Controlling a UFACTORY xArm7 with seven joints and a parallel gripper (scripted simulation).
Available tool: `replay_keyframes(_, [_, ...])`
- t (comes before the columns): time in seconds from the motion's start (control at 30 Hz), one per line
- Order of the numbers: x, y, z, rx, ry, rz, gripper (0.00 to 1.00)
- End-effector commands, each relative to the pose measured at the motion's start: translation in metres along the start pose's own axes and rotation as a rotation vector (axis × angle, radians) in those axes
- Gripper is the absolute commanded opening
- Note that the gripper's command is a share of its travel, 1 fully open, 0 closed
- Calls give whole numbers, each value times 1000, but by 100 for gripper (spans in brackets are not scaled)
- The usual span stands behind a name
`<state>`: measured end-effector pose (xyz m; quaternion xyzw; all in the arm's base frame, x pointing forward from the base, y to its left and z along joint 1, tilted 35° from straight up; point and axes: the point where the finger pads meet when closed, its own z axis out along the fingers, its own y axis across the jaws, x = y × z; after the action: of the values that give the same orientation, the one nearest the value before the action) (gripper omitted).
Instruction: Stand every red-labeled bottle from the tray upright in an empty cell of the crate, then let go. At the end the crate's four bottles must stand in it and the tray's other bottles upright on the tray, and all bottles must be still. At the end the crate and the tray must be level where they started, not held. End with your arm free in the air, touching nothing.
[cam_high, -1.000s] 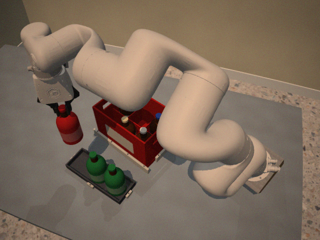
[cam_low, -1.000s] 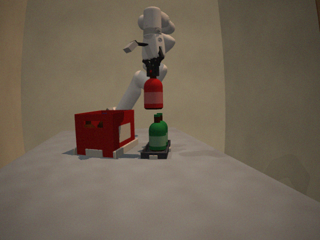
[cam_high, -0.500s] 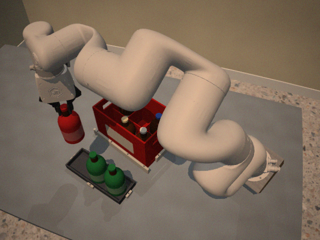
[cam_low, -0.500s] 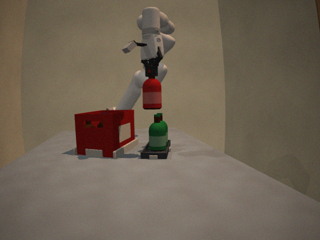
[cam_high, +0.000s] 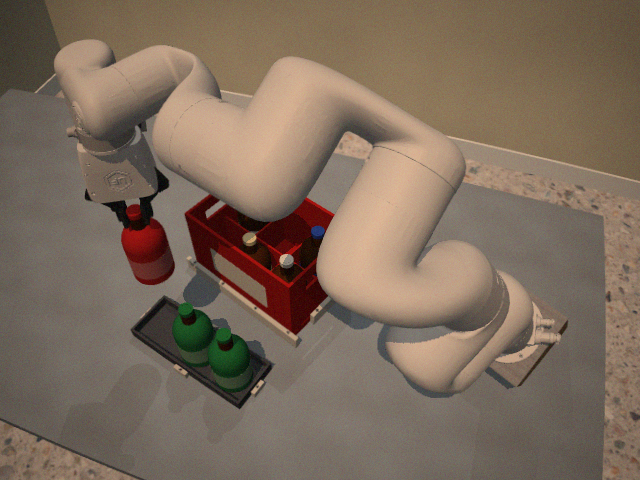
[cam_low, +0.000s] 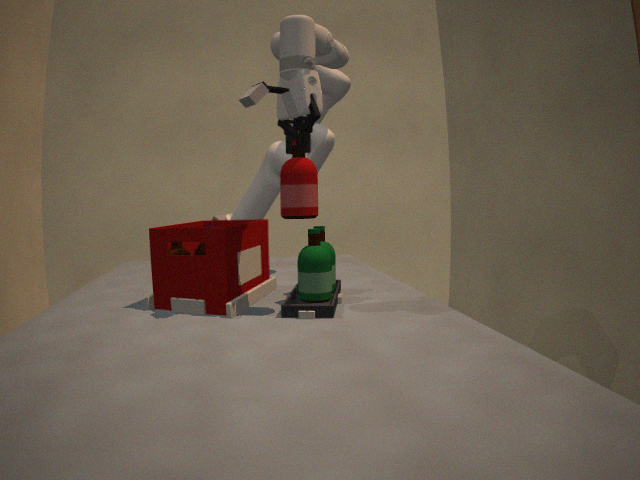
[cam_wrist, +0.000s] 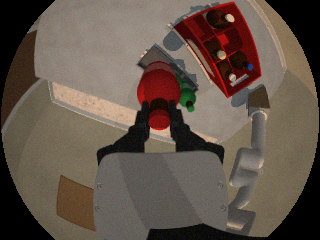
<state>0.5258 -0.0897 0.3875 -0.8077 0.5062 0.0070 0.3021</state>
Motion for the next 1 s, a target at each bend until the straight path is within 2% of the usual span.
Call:
replay_keyframes(0.0, [2,3,-3,4,5,0,0])
replay_keyframes(0.97, [20,41,-2,4,5,0,0])
